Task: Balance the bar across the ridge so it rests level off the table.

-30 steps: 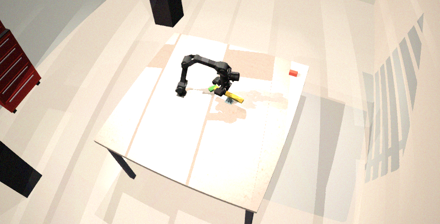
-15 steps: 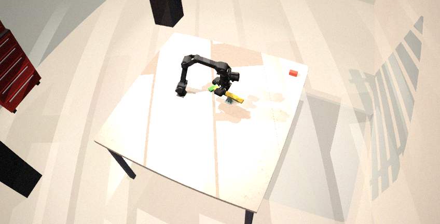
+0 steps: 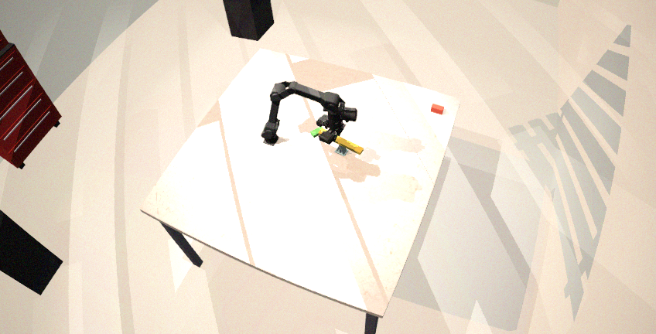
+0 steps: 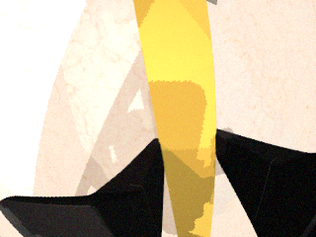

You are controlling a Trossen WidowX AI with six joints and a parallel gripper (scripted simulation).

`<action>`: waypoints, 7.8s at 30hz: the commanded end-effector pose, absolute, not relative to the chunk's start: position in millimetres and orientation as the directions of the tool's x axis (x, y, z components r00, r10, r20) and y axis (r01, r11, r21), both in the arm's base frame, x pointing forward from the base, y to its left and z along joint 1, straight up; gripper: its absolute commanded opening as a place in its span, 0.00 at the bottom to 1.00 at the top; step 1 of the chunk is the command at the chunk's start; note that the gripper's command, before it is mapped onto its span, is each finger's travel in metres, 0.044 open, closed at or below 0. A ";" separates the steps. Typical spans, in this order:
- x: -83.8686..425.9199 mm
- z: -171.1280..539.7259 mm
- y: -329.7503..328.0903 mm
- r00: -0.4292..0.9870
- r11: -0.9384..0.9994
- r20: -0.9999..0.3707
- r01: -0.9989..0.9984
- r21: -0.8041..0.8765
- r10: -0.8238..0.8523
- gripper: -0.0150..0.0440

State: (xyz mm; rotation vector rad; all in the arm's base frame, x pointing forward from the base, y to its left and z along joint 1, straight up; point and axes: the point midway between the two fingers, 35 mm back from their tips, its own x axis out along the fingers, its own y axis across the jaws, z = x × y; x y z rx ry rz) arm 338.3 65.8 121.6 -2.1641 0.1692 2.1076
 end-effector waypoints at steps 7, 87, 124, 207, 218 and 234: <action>338.9 121.0 66.4 0.029 -0.988 -1.000 -0.155 -0.010 0.006 0.25; 338.5 114.3 66.3 0.029 -0.988 -1.000 -0.155 -0.010 0.006 0.25; 338.4 114.8 65.9 0.031 -0.987 -1.000 -0.160 -0.008 0.003 0.25; 338.4 114.8 65.9 0.031 -0.987 -1.000 -0.160 -0.008 0.003 0.57; 338.4 114.8 65.9 0.031 -0.987 -1.000 -0.160 -0.008 0.003 1.00; 334.6 214.4 65.1 0.055 -0.987 -0.998 -0.160 -0.017 0.008 1.00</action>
